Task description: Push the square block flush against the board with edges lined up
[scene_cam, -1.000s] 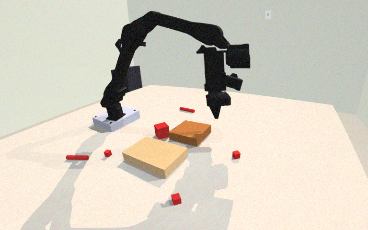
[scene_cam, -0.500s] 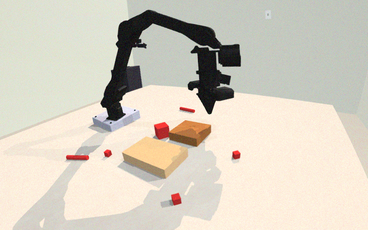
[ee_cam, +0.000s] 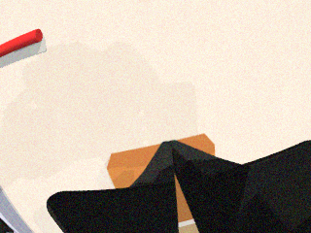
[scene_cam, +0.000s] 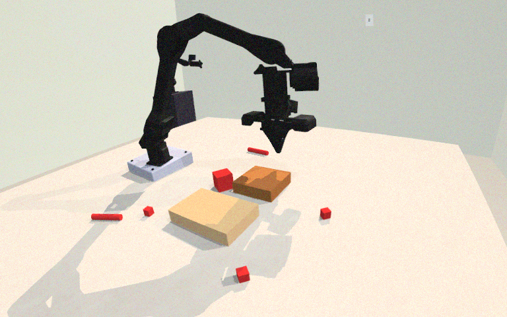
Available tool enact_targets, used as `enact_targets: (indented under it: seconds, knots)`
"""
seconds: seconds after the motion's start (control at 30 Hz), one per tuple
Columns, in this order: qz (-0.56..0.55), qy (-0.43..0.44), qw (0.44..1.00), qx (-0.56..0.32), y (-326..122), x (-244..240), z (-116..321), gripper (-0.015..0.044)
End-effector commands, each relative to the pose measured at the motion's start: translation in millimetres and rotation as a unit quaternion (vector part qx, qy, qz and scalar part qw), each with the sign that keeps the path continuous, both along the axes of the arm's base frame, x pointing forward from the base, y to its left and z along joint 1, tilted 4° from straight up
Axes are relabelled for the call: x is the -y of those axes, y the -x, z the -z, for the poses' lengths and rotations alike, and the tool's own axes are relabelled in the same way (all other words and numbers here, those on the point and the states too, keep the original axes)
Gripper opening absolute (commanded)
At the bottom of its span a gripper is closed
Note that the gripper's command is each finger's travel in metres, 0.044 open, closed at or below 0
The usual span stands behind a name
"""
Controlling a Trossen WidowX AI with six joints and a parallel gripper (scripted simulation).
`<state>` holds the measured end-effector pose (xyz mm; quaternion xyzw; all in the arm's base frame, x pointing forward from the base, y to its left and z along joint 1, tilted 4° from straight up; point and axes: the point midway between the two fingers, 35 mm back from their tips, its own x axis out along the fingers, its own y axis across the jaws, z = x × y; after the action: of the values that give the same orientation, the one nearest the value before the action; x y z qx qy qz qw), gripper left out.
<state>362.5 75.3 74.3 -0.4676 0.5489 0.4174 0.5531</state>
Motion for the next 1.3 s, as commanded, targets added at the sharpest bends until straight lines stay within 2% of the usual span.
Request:
enact_targets:
  seconds: [0.0, 0.13, 0.3, 1.27]
  knots:
    - [-0.032, 0.005, 0.999, -0.004, 6, -2, 3, 0.0]
    - [-0.032, 0.005, 0.999, -0.004, 5, -1, 6, 0.0]
    - [-0.032, 0.005, 0.999, -0.004, 3, 2, 58, 0.0]
    - [-0.032, 0.006, 0.999, -0.004, 5, 23, 56, 0.0]
